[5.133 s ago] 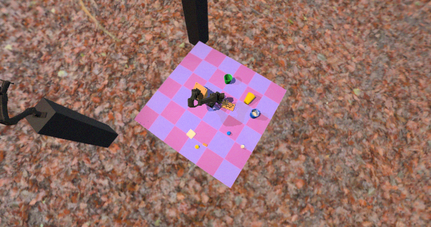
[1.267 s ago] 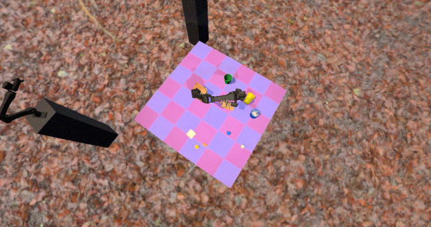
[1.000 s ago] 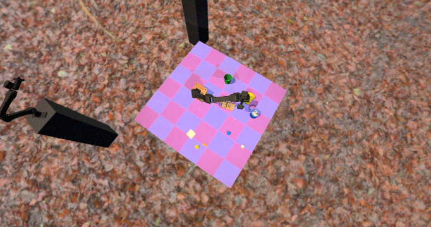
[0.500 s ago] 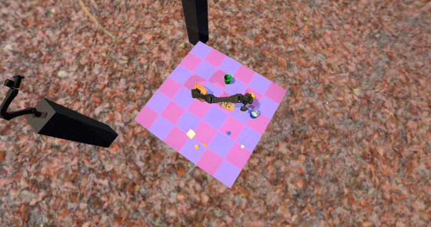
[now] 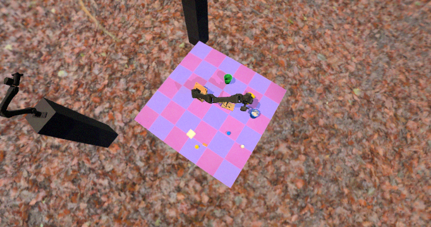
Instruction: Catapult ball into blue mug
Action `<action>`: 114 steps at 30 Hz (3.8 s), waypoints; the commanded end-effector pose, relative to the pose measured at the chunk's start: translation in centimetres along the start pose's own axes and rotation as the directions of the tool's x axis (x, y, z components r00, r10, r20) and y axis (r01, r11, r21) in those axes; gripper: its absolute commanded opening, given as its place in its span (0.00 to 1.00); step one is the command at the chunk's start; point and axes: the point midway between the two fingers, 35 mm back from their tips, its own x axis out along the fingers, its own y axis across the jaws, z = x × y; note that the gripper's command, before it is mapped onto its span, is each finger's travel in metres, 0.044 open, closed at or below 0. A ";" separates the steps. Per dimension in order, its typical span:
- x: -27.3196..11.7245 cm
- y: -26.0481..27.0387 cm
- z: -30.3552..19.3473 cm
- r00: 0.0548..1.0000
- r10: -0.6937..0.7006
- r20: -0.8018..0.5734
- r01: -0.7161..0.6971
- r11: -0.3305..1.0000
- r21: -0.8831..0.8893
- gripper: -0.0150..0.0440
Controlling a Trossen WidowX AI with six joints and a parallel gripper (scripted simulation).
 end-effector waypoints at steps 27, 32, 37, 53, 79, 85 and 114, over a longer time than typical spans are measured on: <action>0.0 2.5 -2.7 0.997 -0.016 -0.070 0.004 0.986 -0.166 0.25; -0.1 4.5 -5.3 0.991 -0.036 -0.132 -0.008 0.949 -0.314 0.25; -0.3 6.2 -8.1 0.980 -0.065 -0.188 -0.028 0.890 -0.456 0.25; -1.7 9.5 -16.6 0.928 -0.210 -0.308 -0.144 0.560 -0.816 0.25; -5.7 9.1 -28.1 0.812 -0.515 -0.276 -0.423 -0.193 -0.885 0.25; -6.8 8.3 -30.1 0.783 -0.578 -0.228 -0.491 -0.350 -0.798 0.25; -6.3 7.1 -33.3 0.750 -0.644 -0.152 -0.570 -0.511 -0.643 0.25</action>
